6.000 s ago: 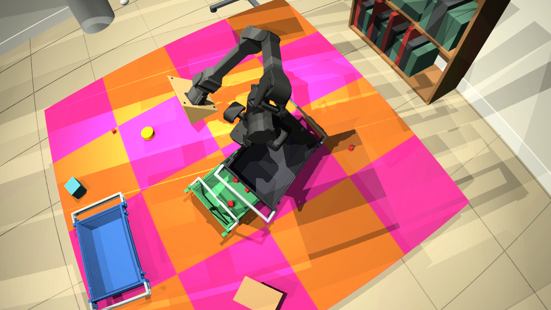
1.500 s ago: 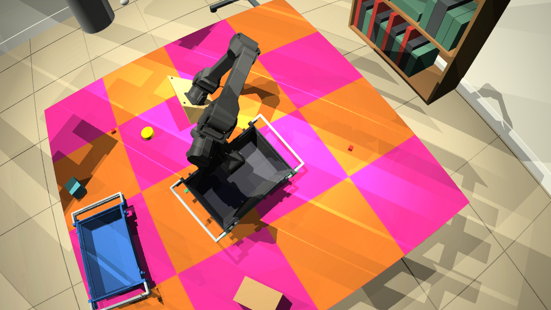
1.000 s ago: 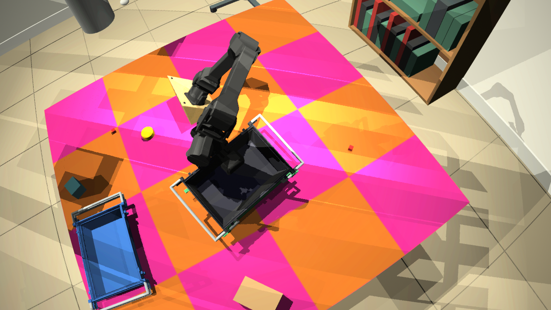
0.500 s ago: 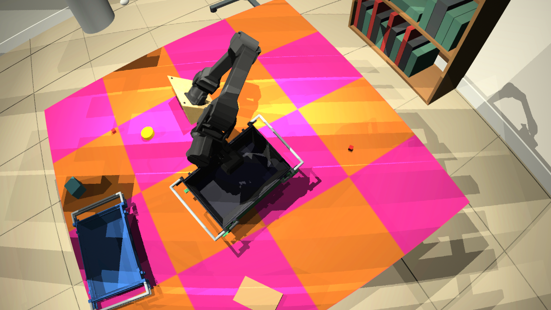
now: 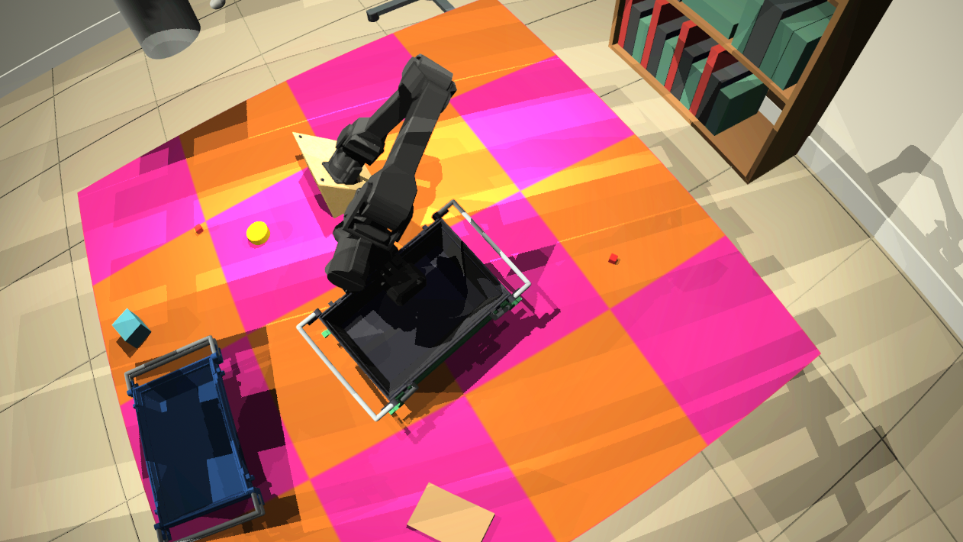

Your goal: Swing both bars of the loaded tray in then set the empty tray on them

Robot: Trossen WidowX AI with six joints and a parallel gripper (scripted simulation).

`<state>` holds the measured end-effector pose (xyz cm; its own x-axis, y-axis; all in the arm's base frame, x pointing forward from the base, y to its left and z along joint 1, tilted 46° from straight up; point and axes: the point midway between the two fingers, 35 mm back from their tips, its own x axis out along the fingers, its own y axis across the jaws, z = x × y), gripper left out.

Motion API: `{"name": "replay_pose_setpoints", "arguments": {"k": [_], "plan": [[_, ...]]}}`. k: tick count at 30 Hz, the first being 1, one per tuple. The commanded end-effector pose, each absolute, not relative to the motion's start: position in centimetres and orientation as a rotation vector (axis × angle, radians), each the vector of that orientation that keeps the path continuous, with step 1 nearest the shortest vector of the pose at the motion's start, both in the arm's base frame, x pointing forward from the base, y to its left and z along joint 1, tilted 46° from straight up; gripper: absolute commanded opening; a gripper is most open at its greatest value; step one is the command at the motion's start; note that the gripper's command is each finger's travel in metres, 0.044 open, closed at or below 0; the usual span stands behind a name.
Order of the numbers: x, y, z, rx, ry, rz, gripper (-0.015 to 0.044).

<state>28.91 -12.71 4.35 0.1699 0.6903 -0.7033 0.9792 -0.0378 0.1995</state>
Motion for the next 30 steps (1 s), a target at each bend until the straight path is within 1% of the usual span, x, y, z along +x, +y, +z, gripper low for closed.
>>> {"name": "replay_pose_setpoints", "arguments": {"k": [1,30], "plan": [[28.69,-12.13,4.17,1.779,1.613,-0.571,0.0000],[28.89,-12.66,4.32,1.793,1.585,-0.562,0.0000]]}}
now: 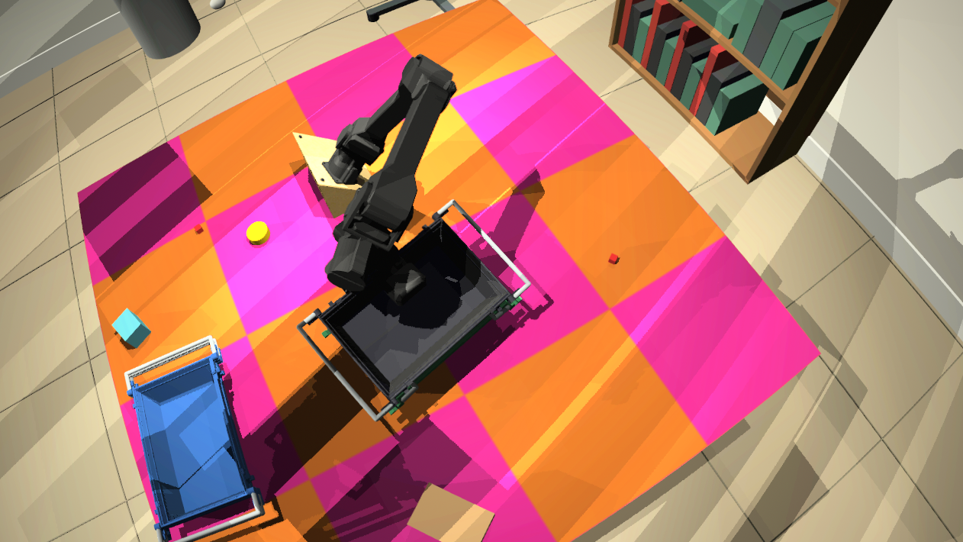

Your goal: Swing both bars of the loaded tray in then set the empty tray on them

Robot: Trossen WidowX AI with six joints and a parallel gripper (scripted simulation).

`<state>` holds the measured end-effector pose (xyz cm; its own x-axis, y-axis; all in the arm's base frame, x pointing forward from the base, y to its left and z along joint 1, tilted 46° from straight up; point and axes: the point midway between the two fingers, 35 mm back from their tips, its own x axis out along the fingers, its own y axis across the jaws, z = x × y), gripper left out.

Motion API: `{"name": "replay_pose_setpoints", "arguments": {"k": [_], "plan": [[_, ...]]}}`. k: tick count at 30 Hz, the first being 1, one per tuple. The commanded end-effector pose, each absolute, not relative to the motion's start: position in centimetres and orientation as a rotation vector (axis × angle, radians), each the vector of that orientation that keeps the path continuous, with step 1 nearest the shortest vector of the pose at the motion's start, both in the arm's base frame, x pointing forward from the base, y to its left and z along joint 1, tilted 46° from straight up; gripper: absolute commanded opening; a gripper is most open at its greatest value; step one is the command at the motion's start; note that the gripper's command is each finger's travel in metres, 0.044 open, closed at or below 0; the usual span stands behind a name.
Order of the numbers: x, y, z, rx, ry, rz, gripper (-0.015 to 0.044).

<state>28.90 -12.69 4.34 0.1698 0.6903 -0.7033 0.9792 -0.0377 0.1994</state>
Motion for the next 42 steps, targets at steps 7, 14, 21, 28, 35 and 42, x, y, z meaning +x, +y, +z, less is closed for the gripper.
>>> {"name": "replay_pose_setpoints", "arguments": {"k": [7,14,21,28,35,42], "plan": [[28.6,-11.8,3.8,1.784,1.605,-0.568,0.0000],[28.4,-11.4,3.6,1.780,1.614,-0.571,0.0000],[28.4,-11.4,3.6,1.780,1.614,-0.571,0.0000],[28.4,-11.4,3.6,1.780,1.614,-0.571,0.0000],[28.4,-11.4,3.6,1.780,1.614,-0.571,0.0000],[28.4,-11.4,3.6,1.780,1.614,-0.571,0.0000]]}}
